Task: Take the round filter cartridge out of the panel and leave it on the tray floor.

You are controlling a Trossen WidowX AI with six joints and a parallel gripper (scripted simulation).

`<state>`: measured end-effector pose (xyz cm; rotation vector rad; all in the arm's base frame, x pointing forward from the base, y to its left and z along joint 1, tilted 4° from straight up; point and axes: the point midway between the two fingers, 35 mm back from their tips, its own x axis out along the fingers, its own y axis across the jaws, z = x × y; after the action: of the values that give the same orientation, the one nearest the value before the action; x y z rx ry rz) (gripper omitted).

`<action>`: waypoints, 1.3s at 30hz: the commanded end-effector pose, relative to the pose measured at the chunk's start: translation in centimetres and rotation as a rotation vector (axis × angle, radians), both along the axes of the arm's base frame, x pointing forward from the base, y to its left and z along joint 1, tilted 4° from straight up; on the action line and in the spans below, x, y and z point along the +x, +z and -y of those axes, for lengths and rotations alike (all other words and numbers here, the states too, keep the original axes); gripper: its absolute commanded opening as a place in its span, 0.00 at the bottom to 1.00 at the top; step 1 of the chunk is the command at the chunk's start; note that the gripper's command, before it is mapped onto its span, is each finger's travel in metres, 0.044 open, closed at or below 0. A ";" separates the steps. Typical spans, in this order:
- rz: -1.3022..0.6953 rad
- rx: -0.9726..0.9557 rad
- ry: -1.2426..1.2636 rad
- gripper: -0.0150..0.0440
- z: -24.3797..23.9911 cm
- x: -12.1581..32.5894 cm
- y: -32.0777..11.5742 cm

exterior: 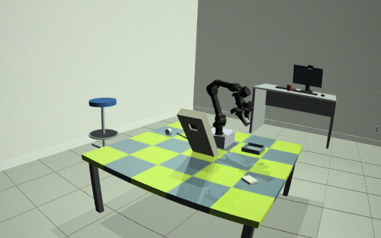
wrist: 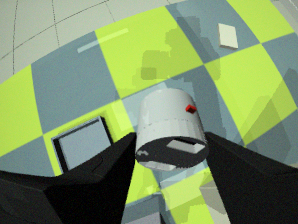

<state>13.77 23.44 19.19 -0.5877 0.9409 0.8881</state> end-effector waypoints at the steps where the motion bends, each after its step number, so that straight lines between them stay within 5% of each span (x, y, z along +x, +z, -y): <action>1: -0.002 0.002 0.029 0.25 -0.5 -0.4 -0.4; 19: -0.024 -0.004 0.372 0.25 -4.6 -8.5 -8.3; 39: -0.043 -0.016 0.669 0.25 -3.8 -16.3 -15.2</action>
<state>-2.34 27.08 4.31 -0.9219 0.8002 1.4793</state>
